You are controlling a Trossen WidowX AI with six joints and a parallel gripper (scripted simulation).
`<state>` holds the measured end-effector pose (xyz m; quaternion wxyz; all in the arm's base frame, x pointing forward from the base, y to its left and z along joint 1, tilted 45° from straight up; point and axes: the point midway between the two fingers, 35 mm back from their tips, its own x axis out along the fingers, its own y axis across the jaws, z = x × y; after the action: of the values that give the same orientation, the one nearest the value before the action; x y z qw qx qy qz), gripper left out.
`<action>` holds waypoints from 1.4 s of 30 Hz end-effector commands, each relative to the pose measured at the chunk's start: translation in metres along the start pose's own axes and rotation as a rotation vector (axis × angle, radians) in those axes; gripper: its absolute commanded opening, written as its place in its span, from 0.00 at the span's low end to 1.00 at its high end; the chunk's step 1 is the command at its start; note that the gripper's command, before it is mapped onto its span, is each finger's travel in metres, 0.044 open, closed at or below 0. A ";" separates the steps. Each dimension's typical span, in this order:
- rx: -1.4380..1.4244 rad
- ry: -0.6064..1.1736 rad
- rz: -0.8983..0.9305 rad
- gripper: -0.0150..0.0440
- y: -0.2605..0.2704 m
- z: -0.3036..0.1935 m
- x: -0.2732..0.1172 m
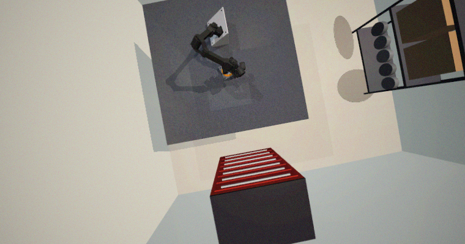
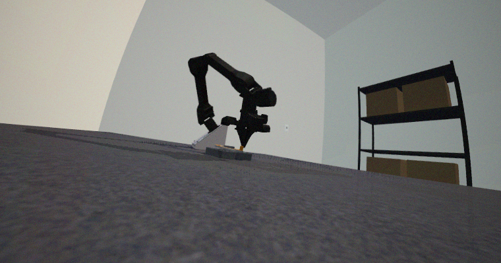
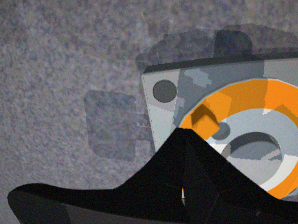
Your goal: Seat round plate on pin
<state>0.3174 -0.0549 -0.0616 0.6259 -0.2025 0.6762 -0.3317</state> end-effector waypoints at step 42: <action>0.024 -0.010 -0.007 0.25 -0.015 0.019 0.002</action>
<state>0.3284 -0.0633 -0.0563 0.6290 -0.2003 0.6728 -0.3340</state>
